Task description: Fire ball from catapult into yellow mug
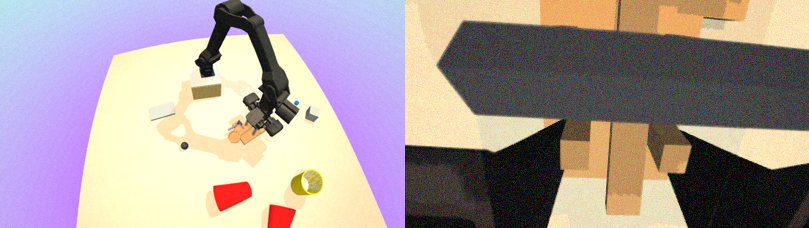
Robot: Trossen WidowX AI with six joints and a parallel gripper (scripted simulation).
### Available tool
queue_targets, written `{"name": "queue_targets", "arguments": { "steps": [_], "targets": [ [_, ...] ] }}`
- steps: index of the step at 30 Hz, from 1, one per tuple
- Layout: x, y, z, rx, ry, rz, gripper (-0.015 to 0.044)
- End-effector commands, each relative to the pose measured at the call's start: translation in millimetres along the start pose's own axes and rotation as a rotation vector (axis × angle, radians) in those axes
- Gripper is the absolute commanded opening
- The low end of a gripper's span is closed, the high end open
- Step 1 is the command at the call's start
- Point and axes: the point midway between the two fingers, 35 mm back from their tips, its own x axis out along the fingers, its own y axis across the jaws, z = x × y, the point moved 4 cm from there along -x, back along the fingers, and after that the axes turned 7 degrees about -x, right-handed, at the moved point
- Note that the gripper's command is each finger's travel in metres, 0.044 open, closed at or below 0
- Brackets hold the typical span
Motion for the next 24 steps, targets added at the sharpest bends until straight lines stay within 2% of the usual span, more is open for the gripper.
{"name": "queue_targets", "arguments": {
  "steps": [1,5,19,22,24],
  "targets": [
    [-1,0,0,0.000,0.000,0.001,0.0000],
    [-1,0,0,0.000,0.000,0.001,0.0000],
    [-4,1,0,0.000,0.000,0.001,0.0368],
    [-41,4,0,0.000,0.000,0.001,0.0440],
    [-76,3,0,0.000,0.000,0.001,0.0440]
  ]
}}
